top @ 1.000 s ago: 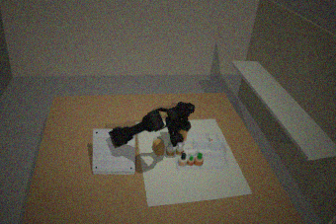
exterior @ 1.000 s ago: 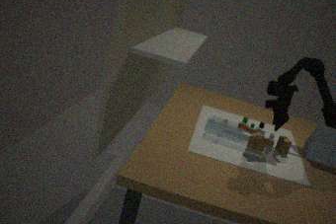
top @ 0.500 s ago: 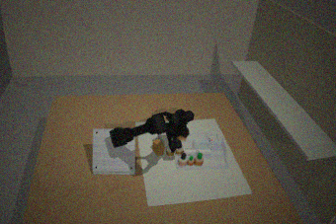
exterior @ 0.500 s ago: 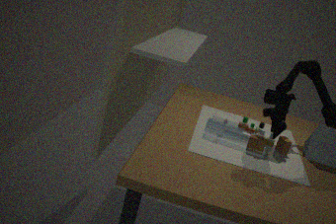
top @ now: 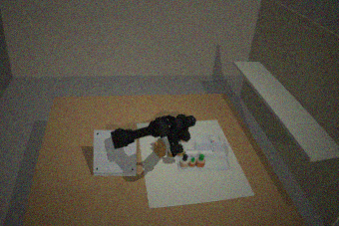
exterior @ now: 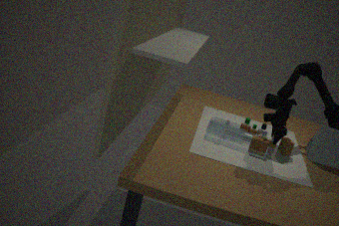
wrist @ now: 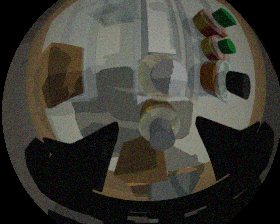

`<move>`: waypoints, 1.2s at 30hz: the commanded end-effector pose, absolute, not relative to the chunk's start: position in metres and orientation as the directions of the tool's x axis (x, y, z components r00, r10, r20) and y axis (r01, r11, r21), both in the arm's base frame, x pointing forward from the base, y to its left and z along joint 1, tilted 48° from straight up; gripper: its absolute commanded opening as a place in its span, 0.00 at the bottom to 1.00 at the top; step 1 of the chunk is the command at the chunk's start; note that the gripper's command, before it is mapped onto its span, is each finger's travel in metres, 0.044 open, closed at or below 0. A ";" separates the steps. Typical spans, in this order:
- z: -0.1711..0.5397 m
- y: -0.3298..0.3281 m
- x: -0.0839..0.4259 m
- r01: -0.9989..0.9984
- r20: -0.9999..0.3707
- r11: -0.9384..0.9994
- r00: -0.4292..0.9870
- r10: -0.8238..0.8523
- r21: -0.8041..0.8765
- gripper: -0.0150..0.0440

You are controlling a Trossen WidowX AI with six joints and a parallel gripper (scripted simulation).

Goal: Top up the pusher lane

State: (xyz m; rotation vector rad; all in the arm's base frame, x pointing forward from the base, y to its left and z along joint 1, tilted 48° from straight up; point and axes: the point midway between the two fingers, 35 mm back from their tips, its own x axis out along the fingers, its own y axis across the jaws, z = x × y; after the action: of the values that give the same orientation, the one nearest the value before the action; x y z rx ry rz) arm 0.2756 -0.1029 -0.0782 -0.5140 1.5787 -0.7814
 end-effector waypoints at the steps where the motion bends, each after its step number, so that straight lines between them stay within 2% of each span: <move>1: -0.082 -0.108 0.273 0.099 -0.675 0.669 -0.166 -0.719 -0.737 1.00; 7: -0.087 -0.113 0.271 0.099 -0.674 0.668 -0.166 -0.719 -0.737 1.00; 16: -0.087 -0.113 0.271 0.099 -0.674 0.668 -0.166 -0.719 -0.737 0.60; 22: -0.087 -0.113 0.271 0.099 -0.674 0.668 -0.166 -0.719 -0.737 0.53; 28: -0.087 -0.096 0.271 0.032 -0.692 0.697 -0.158 -0.704 -0.716 0.26; 33: -0.073 -0.082 0.275 0.047 -0.692 0.695 -0.159 -0.704 -0.718 0.25; 36: -0.060 -0.069 0.291 0.026 -0.695 0.696 -0.097 -0.712 -0.717 0.25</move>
State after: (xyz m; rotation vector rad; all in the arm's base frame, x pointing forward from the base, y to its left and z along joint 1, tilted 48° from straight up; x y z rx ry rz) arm 0.2784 -0.0801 -0.0710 -0.5726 1.5976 -0.7022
